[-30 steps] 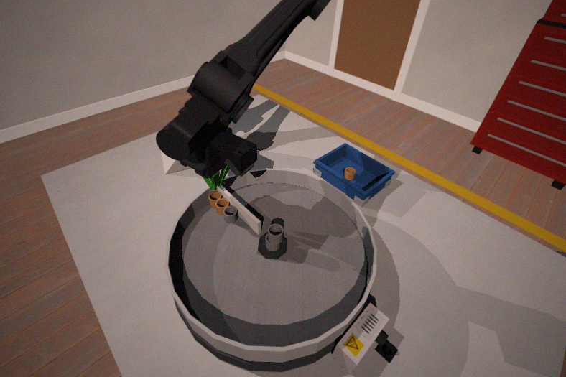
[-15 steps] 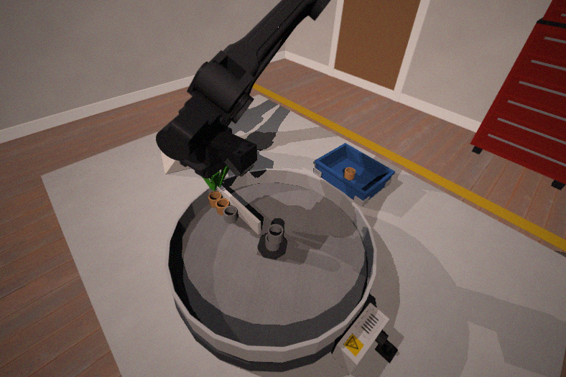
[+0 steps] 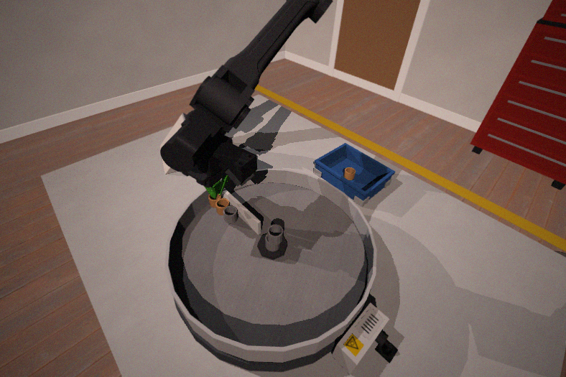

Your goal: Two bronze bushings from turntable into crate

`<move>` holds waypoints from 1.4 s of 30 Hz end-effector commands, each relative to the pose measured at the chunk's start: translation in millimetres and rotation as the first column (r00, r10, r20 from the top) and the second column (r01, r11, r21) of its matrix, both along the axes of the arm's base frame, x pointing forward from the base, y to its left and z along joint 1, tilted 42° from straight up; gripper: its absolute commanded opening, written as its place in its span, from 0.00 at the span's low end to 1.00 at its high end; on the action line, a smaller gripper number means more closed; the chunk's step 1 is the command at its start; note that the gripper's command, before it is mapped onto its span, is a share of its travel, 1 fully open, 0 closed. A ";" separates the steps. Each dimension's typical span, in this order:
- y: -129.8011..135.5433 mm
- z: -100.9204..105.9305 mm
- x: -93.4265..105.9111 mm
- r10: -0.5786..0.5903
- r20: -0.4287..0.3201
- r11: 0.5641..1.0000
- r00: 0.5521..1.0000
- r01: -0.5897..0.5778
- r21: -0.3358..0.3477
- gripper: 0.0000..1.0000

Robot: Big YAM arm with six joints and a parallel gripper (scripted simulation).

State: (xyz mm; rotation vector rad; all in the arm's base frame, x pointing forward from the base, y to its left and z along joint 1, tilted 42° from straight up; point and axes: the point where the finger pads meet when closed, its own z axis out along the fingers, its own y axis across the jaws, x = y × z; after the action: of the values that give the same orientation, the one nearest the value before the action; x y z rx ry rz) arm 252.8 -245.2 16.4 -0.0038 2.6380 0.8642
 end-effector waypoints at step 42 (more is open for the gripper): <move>-1.8 5.2 -1.1 -0.019 0.006 1.000 1.000 0.019 -0.017 0.13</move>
State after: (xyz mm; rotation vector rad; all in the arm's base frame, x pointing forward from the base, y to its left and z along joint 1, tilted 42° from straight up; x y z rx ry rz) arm 252.9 -245.2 16.3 0.0019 2.6389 0.8649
